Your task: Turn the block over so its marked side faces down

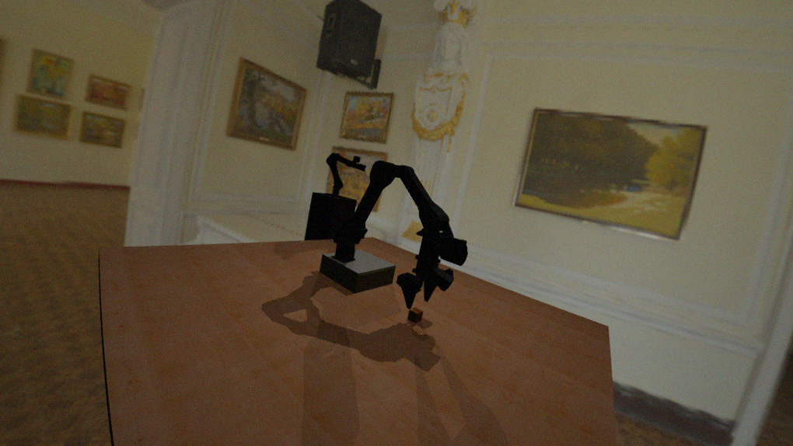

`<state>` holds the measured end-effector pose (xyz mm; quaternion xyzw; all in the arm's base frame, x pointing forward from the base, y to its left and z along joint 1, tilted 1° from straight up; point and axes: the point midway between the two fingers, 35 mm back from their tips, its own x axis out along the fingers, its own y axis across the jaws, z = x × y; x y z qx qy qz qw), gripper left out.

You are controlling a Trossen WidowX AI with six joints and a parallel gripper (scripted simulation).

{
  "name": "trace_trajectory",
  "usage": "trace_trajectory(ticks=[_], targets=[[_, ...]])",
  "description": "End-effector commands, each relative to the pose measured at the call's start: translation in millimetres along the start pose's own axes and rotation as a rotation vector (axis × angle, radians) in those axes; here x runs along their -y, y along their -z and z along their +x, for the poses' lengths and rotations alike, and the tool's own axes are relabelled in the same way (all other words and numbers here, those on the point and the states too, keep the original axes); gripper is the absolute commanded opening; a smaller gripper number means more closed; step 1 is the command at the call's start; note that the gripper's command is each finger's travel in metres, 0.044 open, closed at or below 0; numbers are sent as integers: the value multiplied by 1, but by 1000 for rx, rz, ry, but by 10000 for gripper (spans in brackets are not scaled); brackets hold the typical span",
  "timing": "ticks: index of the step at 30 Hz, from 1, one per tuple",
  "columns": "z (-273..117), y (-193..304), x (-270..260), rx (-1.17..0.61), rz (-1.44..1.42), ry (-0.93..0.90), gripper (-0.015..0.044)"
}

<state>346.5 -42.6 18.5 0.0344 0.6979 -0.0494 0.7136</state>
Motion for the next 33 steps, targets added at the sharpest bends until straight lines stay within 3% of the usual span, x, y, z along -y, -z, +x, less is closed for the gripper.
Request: trace_trajectory(ticks=[1,21,33], targets=[[6,0,0,-1,4,1,440],[36,0,0,-1,4,1,440],[36,0,0,-1,4,1,125]])
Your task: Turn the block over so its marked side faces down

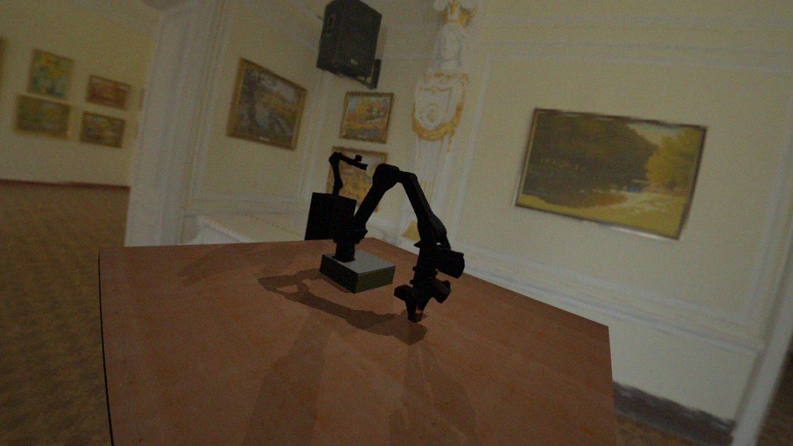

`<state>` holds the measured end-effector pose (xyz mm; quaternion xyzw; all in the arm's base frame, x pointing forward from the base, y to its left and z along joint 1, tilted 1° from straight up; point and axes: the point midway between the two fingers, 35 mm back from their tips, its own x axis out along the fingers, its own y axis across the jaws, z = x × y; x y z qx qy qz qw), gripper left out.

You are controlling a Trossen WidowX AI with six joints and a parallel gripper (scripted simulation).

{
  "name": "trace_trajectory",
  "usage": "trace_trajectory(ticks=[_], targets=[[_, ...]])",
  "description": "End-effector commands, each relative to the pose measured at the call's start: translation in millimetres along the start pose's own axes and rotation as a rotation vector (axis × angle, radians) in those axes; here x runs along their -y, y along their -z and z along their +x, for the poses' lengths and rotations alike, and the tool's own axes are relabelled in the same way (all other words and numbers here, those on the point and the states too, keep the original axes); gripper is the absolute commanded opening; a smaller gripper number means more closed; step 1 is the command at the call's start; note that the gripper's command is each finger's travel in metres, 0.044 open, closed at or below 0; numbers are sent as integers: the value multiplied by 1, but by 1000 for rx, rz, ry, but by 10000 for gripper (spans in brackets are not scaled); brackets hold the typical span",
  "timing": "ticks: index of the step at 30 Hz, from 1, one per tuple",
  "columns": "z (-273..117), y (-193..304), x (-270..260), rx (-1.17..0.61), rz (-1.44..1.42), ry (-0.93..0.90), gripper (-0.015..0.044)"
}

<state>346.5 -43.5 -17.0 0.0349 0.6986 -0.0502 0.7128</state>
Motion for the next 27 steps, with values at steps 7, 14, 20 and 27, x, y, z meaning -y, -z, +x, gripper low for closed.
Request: trace_trajectory(ticks=[7,14,20,27], targets=[[1,0,0,1,2,0,59],[1,0,0,1,2,0,12],[-25,-1,0,2,2,0,0],[-28,-1,0,25,2,0,0]])
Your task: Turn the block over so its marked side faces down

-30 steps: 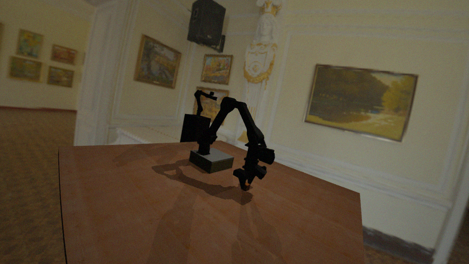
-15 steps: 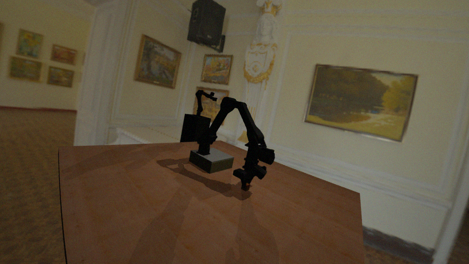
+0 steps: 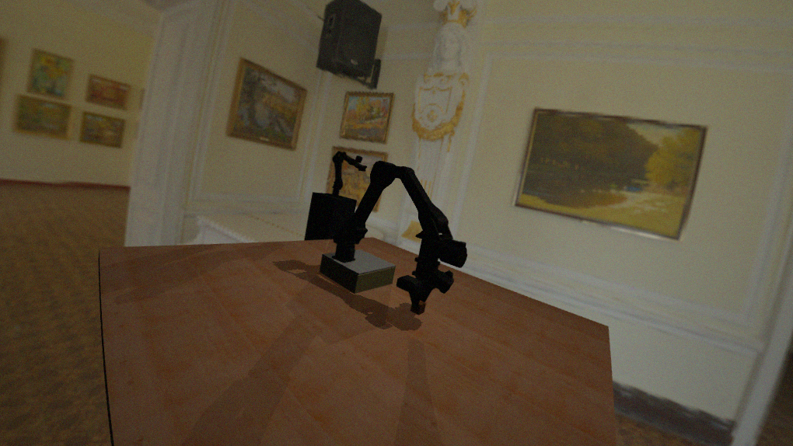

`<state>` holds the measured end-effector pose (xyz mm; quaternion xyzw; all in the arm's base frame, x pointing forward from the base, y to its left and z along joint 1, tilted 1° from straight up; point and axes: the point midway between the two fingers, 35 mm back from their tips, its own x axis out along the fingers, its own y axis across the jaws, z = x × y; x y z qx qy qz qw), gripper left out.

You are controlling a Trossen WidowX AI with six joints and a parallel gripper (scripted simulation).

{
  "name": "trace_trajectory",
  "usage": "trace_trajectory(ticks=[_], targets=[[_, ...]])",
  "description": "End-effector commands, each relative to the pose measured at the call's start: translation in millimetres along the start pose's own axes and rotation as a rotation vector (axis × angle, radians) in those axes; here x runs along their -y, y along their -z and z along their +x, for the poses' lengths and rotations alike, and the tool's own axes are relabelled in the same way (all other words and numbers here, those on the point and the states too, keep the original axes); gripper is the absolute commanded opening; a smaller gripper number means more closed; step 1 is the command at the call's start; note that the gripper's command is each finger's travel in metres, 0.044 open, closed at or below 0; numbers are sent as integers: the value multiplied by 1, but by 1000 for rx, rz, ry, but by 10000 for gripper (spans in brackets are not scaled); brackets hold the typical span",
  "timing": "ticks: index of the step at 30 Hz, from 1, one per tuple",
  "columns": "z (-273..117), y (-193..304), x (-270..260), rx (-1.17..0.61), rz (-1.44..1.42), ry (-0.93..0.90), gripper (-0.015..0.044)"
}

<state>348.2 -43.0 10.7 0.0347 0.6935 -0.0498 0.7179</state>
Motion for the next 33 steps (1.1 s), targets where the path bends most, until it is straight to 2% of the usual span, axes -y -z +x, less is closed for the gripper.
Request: trace_trajectory(ticks=[1,33], targets=[[1,1,0,26,2,1,0],[8,7,0,506,2,2,0]])
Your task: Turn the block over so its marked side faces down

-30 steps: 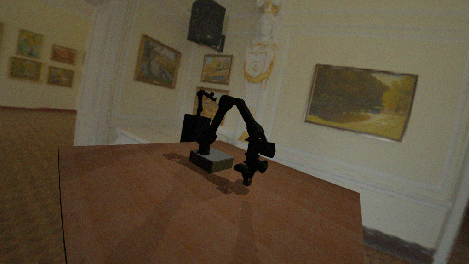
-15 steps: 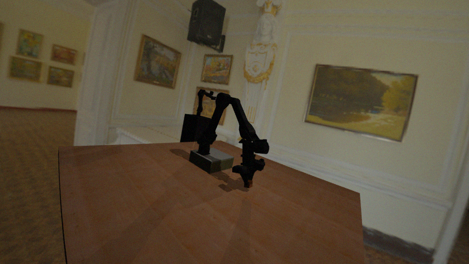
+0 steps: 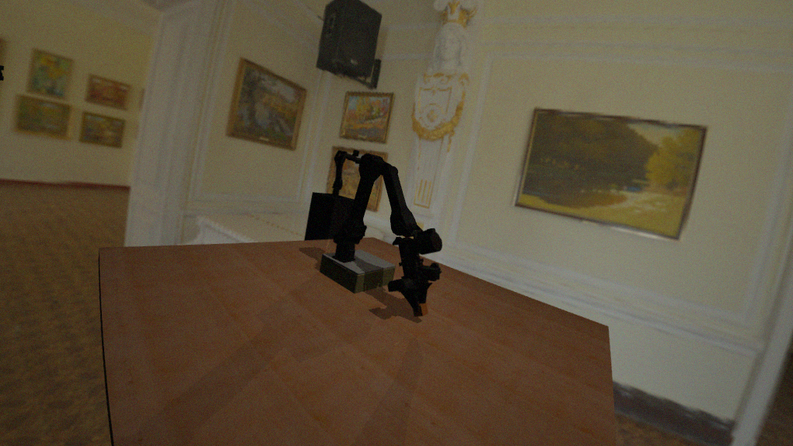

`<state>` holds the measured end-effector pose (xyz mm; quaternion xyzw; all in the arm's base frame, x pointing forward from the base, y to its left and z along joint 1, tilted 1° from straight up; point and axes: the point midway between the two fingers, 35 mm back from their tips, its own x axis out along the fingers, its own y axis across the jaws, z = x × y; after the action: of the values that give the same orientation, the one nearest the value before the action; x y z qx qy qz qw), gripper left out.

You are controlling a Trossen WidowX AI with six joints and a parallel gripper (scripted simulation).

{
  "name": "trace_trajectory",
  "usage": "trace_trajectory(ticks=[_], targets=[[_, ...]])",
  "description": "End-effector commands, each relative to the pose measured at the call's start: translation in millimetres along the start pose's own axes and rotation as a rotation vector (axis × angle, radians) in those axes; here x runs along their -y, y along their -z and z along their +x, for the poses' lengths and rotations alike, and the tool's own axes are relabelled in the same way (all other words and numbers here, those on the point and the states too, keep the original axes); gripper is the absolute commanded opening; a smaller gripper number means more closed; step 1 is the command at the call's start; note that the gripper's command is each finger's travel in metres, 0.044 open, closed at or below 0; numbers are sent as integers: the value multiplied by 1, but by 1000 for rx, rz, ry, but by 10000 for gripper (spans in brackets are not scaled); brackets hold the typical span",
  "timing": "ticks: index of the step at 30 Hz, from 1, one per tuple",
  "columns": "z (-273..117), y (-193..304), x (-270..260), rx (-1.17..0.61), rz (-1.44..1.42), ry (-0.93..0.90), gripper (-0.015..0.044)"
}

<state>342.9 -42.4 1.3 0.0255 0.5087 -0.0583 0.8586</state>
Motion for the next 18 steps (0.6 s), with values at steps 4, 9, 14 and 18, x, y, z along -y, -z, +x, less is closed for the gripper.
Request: trace_trajectory(ticks=[4,9,14,18], targets=[[0,0,0,48,-6,2,0],[13,0,0,115,-6,2,0],[23,1,0,183,-6,1,0],[29,2,0,238,-6,1,0]])
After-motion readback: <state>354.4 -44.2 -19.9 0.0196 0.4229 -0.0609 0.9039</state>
